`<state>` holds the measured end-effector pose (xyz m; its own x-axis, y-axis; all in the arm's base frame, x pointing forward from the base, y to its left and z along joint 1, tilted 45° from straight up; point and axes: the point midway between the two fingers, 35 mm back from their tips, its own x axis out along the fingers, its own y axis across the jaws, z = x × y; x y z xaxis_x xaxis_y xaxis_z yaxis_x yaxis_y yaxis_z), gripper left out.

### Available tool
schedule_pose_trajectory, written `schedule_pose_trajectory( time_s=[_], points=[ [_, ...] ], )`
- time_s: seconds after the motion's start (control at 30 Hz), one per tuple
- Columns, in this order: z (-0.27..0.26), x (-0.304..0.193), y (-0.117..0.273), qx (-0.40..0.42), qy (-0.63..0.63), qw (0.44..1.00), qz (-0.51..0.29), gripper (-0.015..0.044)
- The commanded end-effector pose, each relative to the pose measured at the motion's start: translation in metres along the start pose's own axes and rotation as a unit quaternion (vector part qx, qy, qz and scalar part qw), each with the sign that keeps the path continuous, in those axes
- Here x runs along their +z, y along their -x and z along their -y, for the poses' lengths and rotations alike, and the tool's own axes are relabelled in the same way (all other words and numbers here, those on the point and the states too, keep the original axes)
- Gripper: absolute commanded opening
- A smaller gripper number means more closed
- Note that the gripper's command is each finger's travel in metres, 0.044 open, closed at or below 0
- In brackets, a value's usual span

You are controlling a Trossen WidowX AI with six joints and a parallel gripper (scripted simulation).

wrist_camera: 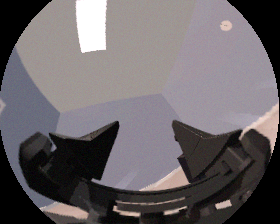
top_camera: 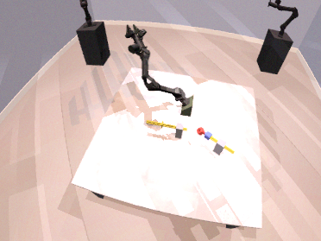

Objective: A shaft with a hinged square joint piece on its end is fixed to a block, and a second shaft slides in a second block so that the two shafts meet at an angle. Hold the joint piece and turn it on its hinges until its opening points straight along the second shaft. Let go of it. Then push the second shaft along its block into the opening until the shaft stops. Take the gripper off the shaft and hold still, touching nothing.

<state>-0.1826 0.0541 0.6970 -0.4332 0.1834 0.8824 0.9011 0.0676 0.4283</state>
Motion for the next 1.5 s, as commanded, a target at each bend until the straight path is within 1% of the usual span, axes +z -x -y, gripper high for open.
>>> schedule_pose_trajectory(
  time_s=[0.0,0.03,0.23,0.5,0.73,1.1,1.47],
  points=[
    [0.000,0.000,0.000,0.000,0.000,1.000,0.000,0.0426],
    [0.000,0.000,0.000,0.000,0.000,1.000,0.000,0.0440],
    [0.016,0.017,-0.003,-0.022,0.030,0.999,0.026,0.0440],
    [0.053,0.068,-0.005,-0.078,0.109,0.987,0.091,0.0440],
    [0.080,0.120,0.002,-0.131,0.179,0.963,0.153,0.0440],
    [0.102,0.211,0.027,-0.210,0.276,0.902,0.257,0.0440],
    [0.102,0.305,0.075,-0.292,0.356,0.810,0.363,0.0440]
  ],
)
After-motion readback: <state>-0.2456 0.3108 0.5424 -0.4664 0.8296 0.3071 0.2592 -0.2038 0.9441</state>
